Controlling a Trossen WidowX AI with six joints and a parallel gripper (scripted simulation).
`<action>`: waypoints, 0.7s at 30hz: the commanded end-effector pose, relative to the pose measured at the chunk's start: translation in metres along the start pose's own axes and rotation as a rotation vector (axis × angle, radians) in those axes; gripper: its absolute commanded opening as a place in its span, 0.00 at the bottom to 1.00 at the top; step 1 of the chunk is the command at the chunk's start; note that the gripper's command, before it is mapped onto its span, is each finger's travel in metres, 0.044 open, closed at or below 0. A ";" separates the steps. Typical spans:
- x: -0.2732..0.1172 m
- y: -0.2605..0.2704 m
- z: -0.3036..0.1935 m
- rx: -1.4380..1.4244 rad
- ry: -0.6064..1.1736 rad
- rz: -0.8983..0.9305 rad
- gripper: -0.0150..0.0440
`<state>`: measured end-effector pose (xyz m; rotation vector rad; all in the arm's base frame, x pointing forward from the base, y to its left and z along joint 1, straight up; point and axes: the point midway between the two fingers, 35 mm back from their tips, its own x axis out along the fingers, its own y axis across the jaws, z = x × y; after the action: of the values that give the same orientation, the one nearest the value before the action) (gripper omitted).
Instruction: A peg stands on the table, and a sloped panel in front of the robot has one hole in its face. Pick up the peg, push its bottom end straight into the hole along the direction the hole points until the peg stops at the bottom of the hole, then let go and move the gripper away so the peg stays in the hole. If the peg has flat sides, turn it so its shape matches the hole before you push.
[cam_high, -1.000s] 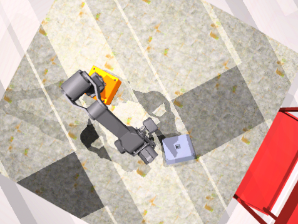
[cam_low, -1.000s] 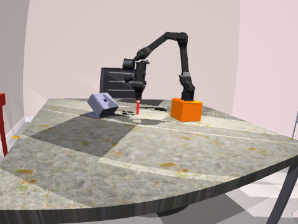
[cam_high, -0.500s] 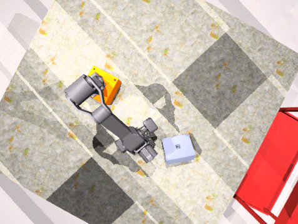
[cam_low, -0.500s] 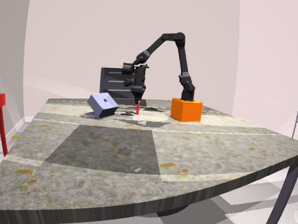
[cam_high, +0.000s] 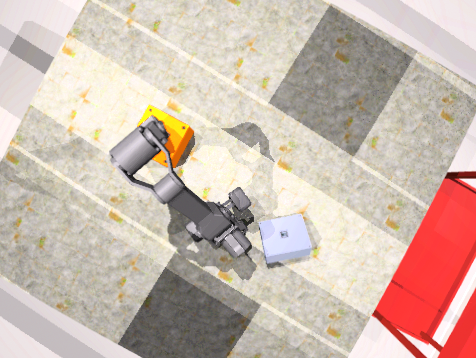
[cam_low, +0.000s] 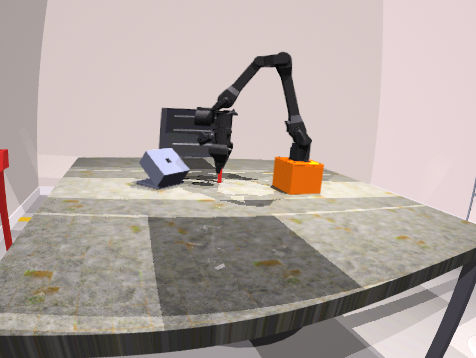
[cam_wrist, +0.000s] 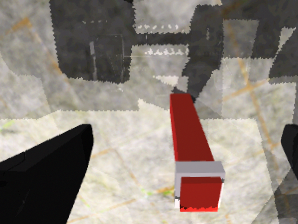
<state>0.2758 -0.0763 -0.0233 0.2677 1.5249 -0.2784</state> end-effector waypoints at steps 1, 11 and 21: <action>0.004 0.001 -0.002 0.003 0.005 0.006 1.00; 0.001 0.000 0.000 0.000 0.001 0.000 0.56; 0.001 0.000 0.000 0.000 0.001 0.000 0.28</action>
<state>0.2754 -0.0762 -0.0245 0.2681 1.5265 -0.2783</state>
